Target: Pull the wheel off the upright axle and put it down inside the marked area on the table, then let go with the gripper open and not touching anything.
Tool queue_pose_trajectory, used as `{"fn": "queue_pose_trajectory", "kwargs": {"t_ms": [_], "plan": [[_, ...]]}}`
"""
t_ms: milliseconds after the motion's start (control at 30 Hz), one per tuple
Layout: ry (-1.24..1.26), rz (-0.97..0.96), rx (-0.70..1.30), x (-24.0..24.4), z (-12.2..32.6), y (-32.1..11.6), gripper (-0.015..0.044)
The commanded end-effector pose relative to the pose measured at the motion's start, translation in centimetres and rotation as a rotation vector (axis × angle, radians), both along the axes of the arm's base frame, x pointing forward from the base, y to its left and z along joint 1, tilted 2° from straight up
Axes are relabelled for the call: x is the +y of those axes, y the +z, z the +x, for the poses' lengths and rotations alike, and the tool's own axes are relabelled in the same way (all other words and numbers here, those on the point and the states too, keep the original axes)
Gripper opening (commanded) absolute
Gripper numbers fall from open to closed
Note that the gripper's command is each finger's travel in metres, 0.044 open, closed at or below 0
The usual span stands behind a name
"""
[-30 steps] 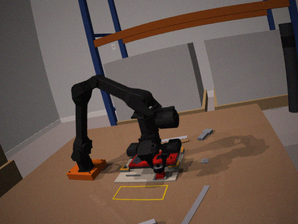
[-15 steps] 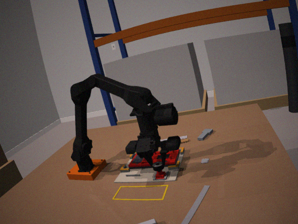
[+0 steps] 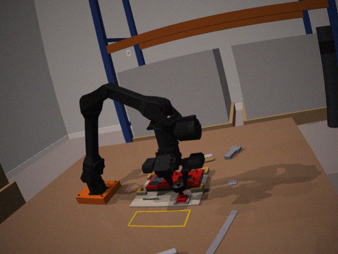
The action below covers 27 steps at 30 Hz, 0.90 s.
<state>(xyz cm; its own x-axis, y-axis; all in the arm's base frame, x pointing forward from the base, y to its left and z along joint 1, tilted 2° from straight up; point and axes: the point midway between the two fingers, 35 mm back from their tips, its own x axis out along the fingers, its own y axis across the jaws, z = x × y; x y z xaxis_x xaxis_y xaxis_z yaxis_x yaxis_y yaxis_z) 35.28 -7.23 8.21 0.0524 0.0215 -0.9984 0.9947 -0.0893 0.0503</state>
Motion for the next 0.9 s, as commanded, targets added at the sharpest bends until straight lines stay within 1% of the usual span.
{"fn": "queue_pose_trajectory", "kwargs": {"t_ms": [0,867], "plan": [[-0.002,-0.003,-0.007,-0.07,0.13,0.48,0.0000],[-0.003,-0.005,-0.008,-0.08,0.05,1.34,0.0000]]}}
